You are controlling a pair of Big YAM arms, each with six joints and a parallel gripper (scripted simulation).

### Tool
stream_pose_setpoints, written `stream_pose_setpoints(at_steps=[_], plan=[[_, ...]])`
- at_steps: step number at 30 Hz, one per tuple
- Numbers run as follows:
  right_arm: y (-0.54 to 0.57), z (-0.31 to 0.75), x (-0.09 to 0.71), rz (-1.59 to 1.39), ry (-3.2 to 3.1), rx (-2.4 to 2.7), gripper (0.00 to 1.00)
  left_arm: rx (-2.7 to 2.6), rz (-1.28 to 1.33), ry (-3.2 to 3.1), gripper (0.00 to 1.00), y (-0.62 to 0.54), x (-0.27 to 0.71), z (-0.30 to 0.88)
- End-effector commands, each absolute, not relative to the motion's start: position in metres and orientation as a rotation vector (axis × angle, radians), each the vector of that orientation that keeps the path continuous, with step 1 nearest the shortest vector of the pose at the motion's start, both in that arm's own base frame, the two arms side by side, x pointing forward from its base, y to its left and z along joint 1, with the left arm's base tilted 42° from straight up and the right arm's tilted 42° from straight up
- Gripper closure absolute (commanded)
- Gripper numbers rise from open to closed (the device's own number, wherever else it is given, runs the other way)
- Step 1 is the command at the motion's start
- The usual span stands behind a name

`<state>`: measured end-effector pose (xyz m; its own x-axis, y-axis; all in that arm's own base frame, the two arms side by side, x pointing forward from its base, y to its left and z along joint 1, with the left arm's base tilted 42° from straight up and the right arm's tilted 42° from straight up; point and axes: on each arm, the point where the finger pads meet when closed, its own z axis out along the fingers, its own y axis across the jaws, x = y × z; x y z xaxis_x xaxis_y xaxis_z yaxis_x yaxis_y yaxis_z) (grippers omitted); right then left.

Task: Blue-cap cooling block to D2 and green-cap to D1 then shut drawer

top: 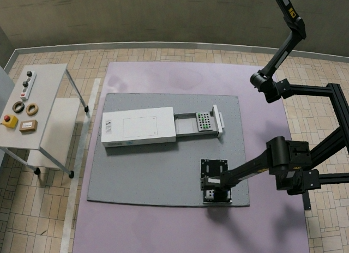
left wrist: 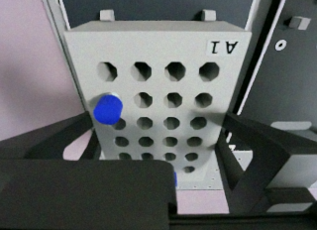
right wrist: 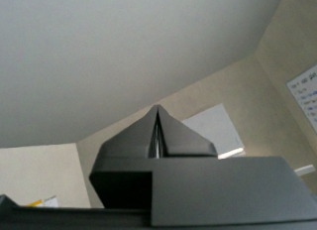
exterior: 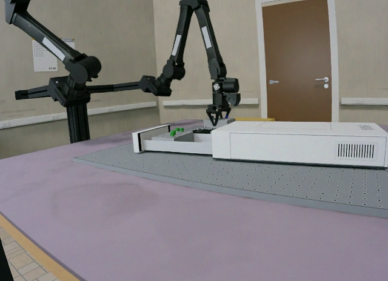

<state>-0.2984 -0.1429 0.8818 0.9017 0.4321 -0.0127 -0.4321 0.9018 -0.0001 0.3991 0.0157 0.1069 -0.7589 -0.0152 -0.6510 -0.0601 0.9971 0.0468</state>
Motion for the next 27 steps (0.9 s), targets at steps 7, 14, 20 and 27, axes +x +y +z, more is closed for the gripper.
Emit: stream_pose_setpoints(at_steps=[7,14,20,27], plan=[[-0.1485,0.8831,-0.3088,0.446,-0.005,0.000,1.00,-0.042,0.090,2.375,0.32,0.0175,0.4171,0.1254],[-0.1485,0.8831,-0.3088,0.446,-0.005,0.000,1.00,-0.042,0.090,2.375,0.20,0.0175,0.4171,0.1254],[-0.1485,0.8831,-0.3088,0.446,-0.005,0.000,1.00,-0.042,0.090,2.375,0.13,0.0175,0.4171,0.1255],[-0.1485,0.8831,-0.3088,0.446,-0.005,0.000,1.00,-0.042,0.090,2.369,0.02,0.0174,0.4171,0.1280]])
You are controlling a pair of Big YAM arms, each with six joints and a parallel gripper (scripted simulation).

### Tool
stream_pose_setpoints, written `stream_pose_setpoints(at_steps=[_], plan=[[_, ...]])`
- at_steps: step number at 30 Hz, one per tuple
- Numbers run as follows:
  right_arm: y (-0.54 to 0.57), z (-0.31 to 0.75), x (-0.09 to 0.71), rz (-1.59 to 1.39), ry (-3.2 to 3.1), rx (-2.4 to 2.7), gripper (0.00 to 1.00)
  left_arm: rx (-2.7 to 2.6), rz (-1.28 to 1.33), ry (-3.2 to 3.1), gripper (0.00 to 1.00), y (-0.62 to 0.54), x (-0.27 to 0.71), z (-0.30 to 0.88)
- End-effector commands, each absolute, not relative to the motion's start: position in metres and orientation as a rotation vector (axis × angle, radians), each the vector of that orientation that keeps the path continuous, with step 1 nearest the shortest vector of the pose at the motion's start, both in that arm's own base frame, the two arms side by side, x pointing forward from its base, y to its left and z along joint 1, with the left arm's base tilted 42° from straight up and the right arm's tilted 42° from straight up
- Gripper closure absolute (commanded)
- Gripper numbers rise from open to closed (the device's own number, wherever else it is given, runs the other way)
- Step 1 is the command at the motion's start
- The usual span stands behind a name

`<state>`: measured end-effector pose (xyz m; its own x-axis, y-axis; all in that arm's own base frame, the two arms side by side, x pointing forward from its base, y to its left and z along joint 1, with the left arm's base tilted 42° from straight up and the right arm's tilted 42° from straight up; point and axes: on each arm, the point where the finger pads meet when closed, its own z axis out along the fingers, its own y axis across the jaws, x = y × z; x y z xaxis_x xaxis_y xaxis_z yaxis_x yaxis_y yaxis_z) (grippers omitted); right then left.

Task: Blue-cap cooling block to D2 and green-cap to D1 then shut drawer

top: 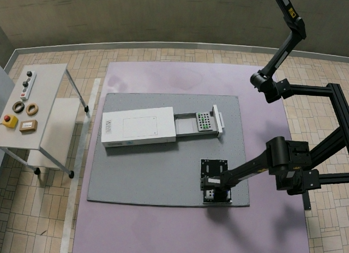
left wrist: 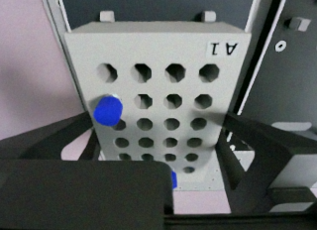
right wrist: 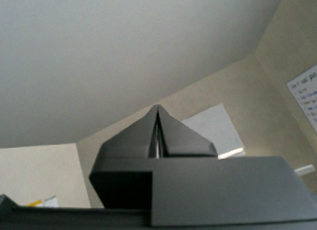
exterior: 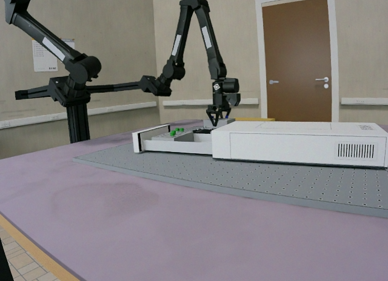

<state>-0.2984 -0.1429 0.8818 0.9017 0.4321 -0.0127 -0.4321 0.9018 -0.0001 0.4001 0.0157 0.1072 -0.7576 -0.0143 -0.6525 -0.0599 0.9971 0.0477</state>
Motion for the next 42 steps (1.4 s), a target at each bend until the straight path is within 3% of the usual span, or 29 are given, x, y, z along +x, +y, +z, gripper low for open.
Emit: stream_pose_setpoints(at_steps=[1,42], plan=[[-0.1485,0.8831,-0.3088,0.446,-0.005,0.000,1.00,-0.042,0.090,2.365,0.00,0.0174,0.4172,0.1295],[-0.1485,0.8831,-0.3088,0.446,-0.005,0.000,1.00,-0.049,0.084,2.388,0.00,0.0155,0.4103,0.1214]])
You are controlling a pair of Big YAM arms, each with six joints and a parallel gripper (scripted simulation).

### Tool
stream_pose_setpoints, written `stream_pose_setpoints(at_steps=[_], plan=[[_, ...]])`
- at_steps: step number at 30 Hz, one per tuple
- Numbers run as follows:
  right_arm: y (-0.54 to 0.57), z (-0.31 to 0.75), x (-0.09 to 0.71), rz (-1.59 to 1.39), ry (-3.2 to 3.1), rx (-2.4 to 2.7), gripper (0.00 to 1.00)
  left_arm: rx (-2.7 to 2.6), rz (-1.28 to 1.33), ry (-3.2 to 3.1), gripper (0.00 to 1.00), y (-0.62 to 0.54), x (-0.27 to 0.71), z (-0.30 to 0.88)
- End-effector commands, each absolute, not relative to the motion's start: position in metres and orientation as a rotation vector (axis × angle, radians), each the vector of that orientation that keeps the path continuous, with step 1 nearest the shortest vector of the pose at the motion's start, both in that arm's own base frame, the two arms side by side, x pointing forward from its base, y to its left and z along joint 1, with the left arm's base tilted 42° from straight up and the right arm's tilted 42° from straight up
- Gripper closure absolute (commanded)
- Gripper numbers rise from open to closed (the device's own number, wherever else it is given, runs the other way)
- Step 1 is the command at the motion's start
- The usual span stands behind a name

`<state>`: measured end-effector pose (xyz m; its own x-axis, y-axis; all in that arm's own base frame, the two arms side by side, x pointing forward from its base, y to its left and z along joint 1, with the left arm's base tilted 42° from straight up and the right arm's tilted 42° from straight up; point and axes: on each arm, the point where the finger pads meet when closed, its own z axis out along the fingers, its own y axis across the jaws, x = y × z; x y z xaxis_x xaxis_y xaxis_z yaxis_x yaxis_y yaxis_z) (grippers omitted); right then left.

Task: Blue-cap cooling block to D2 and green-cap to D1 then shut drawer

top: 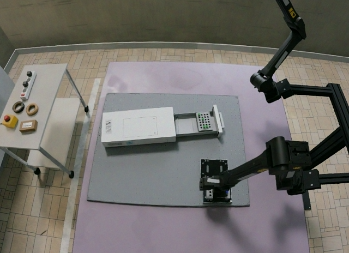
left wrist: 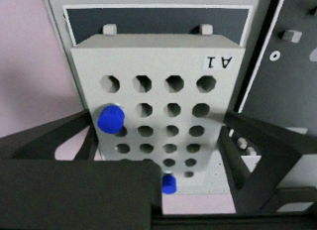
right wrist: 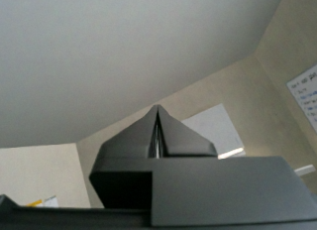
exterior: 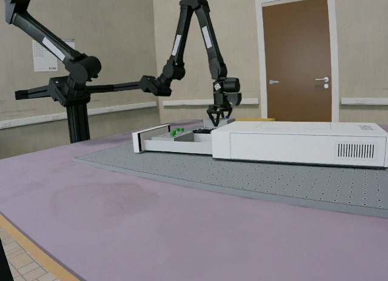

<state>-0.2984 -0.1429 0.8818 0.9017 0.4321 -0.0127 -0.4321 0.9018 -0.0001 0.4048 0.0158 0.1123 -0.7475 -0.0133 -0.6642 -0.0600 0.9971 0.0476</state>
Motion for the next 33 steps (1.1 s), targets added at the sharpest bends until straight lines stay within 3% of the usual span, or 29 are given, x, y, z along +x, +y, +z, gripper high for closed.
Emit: stream_pose_setpoints(at_steps=[1,33], plan=[[-0.148,0.883,-0.309,0.446,-0.005,0.000,1.00,-0.049,0.084,2.388,0.00,0.015,0.410,0.121],[-0.148,0.883,-0.309,0.446,-0.005,0.000,1.00,-0.047,0.077,2.368,0.00,0.008,0.380,0.163]])
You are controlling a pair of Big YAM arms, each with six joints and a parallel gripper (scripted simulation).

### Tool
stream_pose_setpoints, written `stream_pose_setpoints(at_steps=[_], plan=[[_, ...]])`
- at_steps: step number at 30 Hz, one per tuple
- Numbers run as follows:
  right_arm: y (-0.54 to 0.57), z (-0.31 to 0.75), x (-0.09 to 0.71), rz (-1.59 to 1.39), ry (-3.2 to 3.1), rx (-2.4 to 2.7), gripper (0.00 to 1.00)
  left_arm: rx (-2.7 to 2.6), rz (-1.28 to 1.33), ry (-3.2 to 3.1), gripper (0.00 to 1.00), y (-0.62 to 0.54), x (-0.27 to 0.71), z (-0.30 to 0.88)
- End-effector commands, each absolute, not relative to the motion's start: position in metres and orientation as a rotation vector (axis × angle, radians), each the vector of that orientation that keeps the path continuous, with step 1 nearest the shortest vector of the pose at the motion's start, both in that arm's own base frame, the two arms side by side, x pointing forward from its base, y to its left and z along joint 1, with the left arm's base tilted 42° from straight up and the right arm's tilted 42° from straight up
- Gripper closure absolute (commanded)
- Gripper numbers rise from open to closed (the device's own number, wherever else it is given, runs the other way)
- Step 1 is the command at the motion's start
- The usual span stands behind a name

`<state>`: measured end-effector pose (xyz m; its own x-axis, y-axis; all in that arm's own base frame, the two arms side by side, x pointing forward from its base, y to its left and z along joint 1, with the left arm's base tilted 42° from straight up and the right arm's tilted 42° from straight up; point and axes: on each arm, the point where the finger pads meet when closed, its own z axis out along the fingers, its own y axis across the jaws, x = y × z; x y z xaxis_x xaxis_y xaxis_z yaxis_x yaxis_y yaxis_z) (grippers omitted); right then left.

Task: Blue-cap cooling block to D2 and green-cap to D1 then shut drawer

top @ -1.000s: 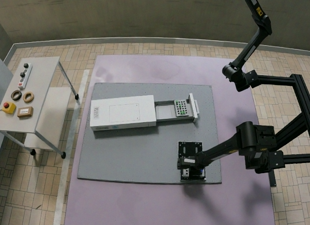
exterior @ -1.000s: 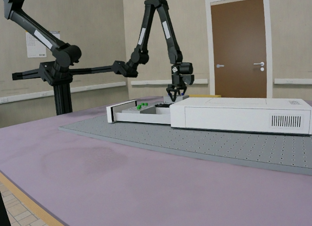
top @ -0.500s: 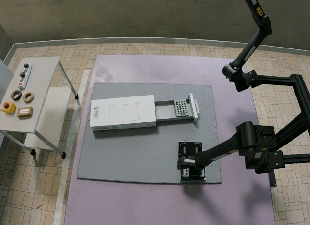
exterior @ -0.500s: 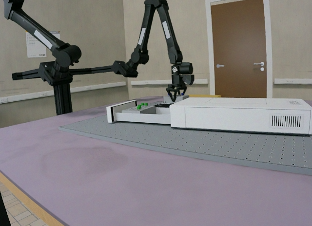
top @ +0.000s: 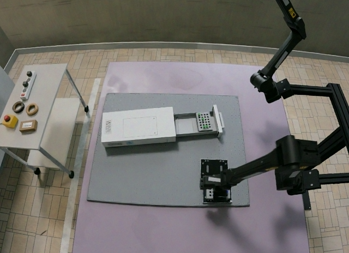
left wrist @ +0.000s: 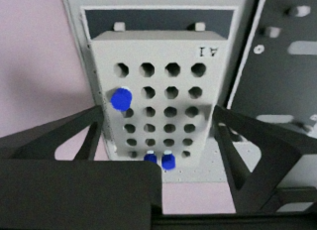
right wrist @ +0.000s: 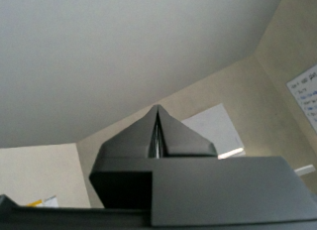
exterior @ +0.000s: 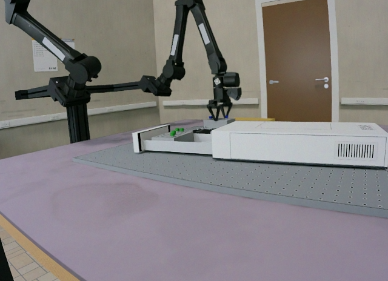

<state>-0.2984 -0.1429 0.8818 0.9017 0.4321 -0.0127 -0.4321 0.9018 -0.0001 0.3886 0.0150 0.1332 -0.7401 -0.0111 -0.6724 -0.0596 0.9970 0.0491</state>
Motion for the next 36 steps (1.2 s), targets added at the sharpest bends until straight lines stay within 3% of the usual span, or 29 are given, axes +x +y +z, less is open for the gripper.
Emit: stream_pose_setpoints(at_steps=[1,36], plan=[[-0.148,0.883,-0.309,0.446,-0.005,0.000,1.00,-0.048,0.077,2.364,0.00,0.008,0.381,0.167],[-0.148,0.883,-0.309,0.446,-0.005,0.000,1.00,-0.054,0.079,2.356,0.00,0.007,0.356,0.203]])
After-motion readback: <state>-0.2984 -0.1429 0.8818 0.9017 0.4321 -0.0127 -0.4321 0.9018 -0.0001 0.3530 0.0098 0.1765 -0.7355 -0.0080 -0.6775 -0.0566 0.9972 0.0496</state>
